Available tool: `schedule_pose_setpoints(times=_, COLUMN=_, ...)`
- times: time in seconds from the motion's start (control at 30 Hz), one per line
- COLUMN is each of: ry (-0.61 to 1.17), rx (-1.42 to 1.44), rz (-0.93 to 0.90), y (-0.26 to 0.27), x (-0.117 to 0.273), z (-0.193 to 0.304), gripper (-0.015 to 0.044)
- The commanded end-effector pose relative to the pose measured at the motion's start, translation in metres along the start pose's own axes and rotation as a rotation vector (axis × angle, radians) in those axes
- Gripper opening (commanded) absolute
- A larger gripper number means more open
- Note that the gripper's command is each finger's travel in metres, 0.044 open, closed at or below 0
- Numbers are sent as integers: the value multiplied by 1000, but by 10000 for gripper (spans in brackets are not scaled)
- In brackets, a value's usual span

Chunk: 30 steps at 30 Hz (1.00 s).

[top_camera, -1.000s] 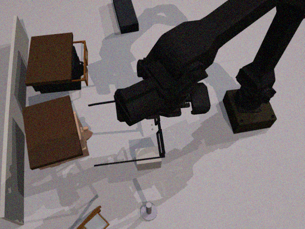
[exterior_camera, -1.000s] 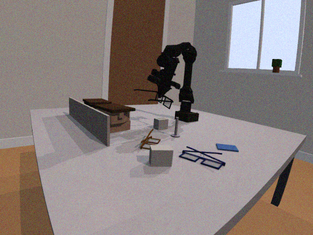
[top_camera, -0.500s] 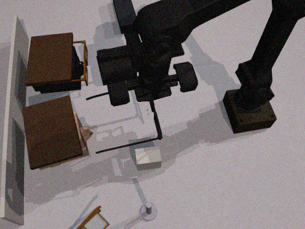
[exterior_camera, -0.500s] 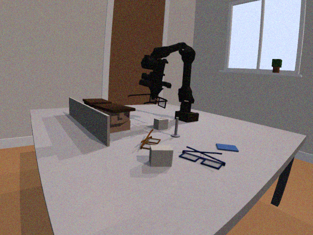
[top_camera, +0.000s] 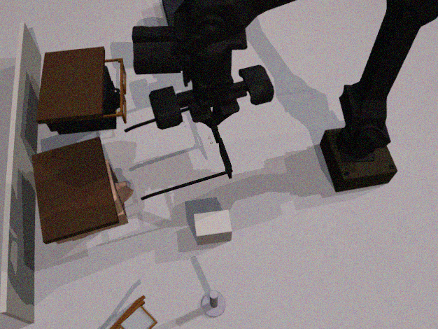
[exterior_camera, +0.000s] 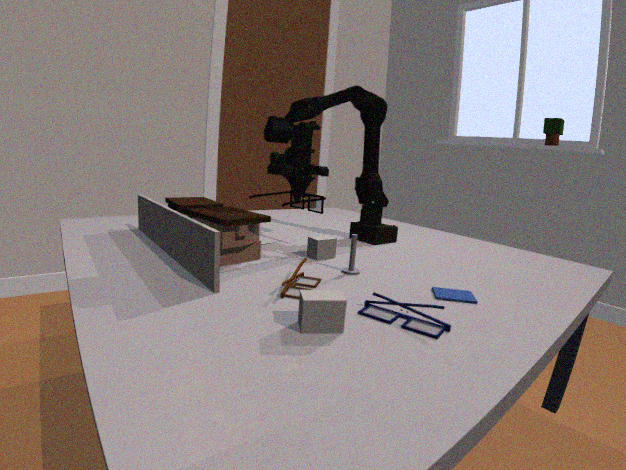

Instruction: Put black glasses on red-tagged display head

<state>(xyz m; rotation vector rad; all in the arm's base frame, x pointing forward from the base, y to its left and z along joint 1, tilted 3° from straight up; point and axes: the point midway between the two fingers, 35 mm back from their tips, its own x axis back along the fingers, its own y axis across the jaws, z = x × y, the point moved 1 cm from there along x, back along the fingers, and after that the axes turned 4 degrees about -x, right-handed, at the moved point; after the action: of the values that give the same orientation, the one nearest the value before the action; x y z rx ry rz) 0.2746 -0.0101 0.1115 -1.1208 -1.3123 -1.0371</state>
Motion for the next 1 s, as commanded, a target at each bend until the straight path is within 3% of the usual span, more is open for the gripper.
schedule_pose_setpoints(times=0.0, ry=20, rx=13, rz=-13, y=0, x=-2, z=-2, gripper=0)
schedule_pose_setpoints(times=0.3, ry=51, rx=10, rz=-110, y=-1, x=-9, z=-2, gripper=0)
schedule_pose_setpoints(times=0.97, ry=17, rx=12, rz=-55, y=0, x=-29, z=-2, gripper=0)
